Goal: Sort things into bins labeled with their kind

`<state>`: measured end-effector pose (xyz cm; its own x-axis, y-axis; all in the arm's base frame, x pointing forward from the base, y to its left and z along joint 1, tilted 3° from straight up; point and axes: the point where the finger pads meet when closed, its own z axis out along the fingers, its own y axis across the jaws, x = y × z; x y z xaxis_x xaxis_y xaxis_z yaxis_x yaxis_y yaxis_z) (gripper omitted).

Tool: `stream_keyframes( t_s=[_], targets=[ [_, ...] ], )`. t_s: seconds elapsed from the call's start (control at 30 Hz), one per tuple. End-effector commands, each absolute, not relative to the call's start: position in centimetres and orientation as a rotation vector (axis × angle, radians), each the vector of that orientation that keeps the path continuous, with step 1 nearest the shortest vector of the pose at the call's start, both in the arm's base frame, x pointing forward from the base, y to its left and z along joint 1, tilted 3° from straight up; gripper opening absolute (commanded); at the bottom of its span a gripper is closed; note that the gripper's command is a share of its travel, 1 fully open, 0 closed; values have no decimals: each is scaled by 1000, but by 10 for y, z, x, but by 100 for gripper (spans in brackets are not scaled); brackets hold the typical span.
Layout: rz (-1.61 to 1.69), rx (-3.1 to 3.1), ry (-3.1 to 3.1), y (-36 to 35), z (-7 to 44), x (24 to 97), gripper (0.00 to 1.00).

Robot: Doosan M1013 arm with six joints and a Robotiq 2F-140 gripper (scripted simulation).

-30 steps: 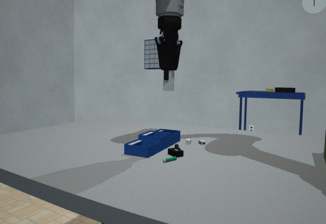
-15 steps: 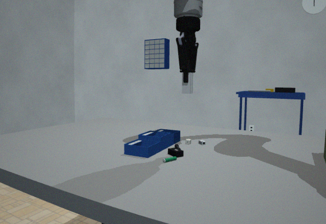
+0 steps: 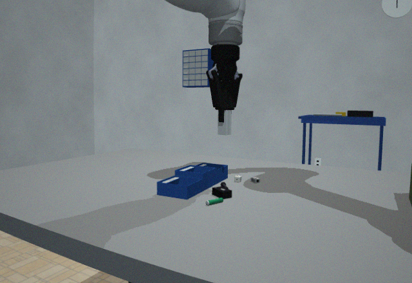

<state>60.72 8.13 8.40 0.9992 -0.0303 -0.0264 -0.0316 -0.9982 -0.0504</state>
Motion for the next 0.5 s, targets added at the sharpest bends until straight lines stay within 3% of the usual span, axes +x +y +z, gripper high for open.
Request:
stream_keyframes(
  t_s=[0.0, 0.47],
  targets=[
    [40, -3090, 48, 75, 70, 624, 5],
    [40, -3090, 48, 52, 17, 683, 5]
  ],
)
